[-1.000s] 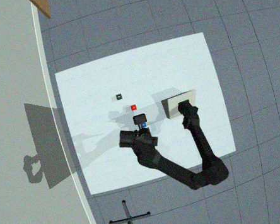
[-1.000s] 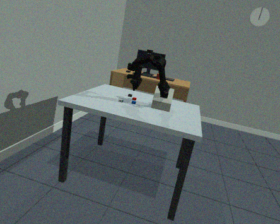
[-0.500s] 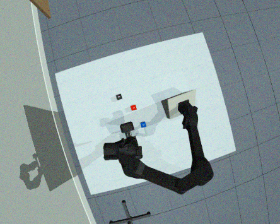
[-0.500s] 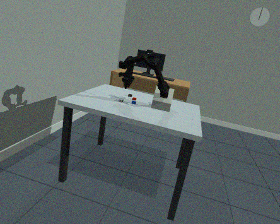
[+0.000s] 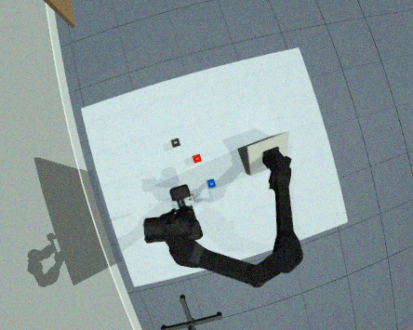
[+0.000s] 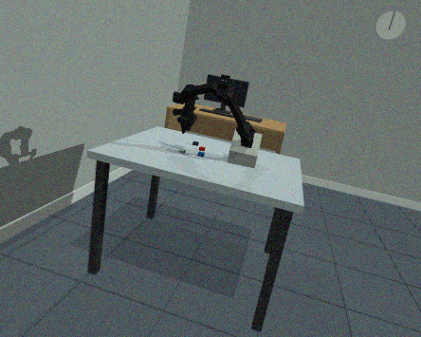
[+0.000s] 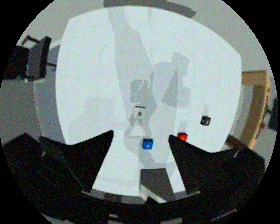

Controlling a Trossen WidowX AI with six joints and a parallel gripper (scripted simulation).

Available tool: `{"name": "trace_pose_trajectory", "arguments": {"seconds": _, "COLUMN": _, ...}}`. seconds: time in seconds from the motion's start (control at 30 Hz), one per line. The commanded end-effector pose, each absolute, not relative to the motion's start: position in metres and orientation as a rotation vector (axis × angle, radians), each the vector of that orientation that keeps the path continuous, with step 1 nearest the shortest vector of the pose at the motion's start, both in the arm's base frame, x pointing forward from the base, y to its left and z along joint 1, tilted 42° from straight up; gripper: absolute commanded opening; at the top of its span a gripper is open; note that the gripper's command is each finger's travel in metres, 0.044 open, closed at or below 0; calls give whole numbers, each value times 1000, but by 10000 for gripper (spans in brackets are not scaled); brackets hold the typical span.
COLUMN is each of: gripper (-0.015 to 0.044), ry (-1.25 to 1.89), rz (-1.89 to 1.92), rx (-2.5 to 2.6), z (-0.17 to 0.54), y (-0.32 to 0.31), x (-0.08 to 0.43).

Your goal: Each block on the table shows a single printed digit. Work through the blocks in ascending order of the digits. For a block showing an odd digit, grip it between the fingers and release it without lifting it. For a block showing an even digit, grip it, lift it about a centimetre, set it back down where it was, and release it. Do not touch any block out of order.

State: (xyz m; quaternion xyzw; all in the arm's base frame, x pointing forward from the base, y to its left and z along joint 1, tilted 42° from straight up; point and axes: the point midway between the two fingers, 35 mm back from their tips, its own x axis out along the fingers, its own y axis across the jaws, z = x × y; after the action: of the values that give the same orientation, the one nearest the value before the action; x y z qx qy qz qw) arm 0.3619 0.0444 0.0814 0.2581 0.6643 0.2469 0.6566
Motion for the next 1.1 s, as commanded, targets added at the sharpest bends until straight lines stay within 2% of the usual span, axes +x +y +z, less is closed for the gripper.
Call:
{"name": "trace_pose_trajectory", "arguments": {"seconds": 0.0, "gripper": 400, "ry": 1507, "rz": 558, "rx": 593, "z": 82, "y": 45, "x": 363}}
{"name": "trace_pose_trajectory", "arguments": {"seconds": 0.23, "gripper": 400, "ry": 1506, "rz": 554, "rx": 589, "z": 75, "y": 36, "x": 367}}
{"name": "trace_pose_trajectory", "arguments": {"seconds": 0.47, "gripper": 400, "ry": 1504, "rz": 539, "rx": 558, "z": -1, "y": -58, "x": 384}}
{"name": "trace_pose_trajectory", "arguments": {"seconds": 0.7, "gripper": 400, "ry": 1508, "rz": 546, "rx": 578, "z": -84, "y": -145, "x": 361}}
{"name": "trace_pose_trajectory", "arguments": {"seconds": 1.07, "gripper": 400, "ry": 1508, "rz": 547, "rx": 581, "z": -89, "y": -149, "x": 358}}
